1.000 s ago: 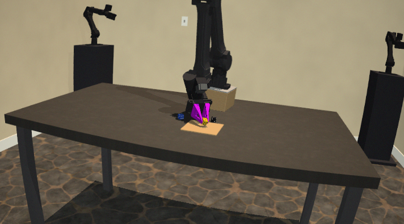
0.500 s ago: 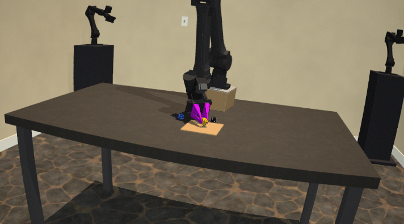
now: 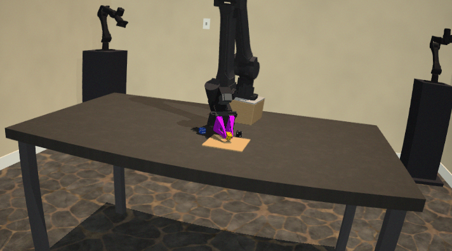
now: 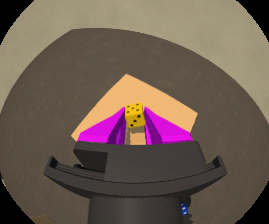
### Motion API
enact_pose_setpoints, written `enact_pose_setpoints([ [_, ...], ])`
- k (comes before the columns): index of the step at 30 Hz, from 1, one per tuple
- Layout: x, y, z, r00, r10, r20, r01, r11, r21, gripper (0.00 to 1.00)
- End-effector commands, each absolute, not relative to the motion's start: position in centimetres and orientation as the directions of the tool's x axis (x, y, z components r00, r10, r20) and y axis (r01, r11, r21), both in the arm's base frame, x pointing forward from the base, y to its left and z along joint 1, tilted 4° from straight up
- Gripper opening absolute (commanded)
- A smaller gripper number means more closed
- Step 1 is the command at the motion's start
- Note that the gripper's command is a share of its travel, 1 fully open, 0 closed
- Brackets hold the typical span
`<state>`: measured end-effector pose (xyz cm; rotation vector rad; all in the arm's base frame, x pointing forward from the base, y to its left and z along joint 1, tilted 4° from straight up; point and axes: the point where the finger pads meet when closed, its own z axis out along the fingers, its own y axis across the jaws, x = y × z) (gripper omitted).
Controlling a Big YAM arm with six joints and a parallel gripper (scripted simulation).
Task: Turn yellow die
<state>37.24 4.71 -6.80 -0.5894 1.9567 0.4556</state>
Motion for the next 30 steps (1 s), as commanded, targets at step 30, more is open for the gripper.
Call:
enact_pose_setpoints([
  [30, 37.6, 5.0, -7.3, -0.363, -0.205, -0.909, -0.586, 0.809, 0.051, 0.15],
])
